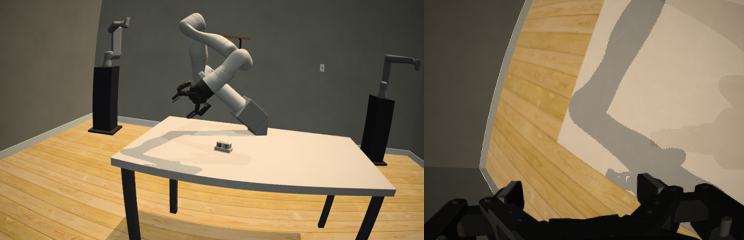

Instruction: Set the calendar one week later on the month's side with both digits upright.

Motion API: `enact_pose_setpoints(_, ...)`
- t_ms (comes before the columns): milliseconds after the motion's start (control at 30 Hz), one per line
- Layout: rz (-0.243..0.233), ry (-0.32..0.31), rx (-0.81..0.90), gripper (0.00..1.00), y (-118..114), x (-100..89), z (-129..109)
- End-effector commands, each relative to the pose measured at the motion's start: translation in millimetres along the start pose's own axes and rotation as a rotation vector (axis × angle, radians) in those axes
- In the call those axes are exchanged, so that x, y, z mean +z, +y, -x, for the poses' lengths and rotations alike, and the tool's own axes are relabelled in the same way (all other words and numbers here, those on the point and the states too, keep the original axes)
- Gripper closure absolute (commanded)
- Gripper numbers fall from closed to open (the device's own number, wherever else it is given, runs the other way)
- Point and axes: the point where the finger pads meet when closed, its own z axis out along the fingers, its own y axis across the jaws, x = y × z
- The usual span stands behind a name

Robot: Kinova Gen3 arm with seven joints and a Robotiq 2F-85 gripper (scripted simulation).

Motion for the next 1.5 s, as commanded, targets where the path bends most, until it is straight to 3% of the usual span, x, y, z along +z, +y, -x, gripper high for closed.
enact_pose_setpoints(0,0.0,-0.001,0.001,0.0,0,-0.7,0)
enact_pose_setpoints(567,0.0,-0.001,0.001,0.0,0,-0.7,0)
enact_pose_setpoints(700,0.027,-0.015,-0.029,0.0,9,-1.5,-2)
enact_pose_setpoints(833,0.123,-0.067,-0.137,0.0,42,-6.9,-12)
enact_pose_setpoints(1033,0.359,-0.224,-0.415,0.0,124,-35.3,-55)
enact_pose_setpoints(1100,0.359,-0.224,-0.415,0.0,124,-35.3,-55)
enact_pose_setpoints(1300,0.565,-0.405,-0.685,0.0,191,-73.7,-125)
enact_pose_setpoints(1467,0.648,-0.495,-0.808,0.0,216,-89.9,-165)
